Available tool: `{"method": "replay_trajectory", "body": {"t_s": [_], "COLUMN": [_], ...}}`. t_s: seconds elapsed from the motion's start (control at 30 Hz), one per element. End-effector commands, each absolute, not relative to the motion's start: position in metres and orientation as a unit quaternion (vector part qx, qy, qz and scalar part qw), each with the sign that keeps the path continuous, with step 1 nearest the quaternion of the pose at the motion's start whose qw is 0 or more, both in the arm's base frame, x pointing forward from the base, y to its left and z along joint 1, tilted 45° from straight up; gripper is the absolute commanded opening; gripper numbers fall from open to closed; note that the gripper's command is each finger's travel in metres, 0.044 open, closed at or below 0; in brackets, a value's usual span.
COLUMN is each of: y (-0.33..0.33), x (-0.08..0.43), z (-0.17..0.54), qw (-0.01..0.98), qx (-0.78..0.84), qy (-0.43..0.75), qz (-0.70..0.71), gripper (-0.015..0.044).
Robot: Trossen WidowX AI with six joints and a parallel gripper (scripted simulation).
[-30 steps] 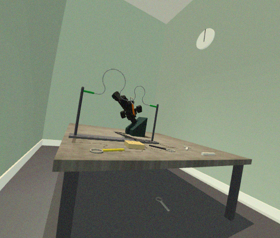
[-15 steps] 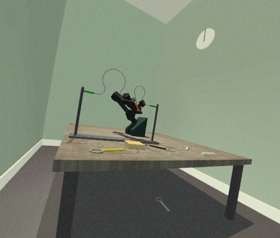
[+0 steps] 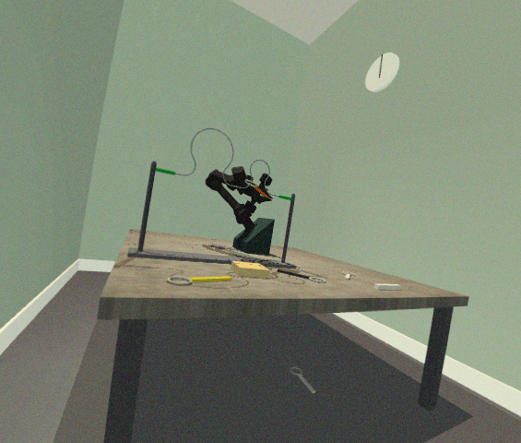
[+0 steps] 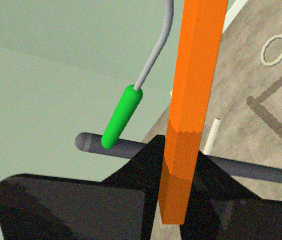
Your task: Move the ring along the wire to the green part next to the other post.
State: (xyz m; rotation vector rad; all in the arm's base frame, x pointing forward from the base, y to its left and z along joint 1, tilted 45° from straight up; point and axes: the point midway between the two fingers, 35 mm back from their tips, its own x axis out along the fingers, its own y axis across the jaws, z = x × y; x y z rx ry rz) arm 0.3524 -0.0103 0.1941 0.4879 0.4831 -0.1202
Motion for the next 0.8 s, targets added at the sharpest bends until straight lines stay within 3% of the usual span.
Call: {"method": "replay_trajectory", "body": {"t_s": [0.0,0.77], "y": [0.002,0.052], "x": [0.354,0.360], "z": [0.205,0.262], "qw": [0.931,0.847], "qx": [0.280,0.490], "qy": [0.231,0.207], "qz": [-0.044,0.022], "gripper": [-0.0150,-0.0150]}}
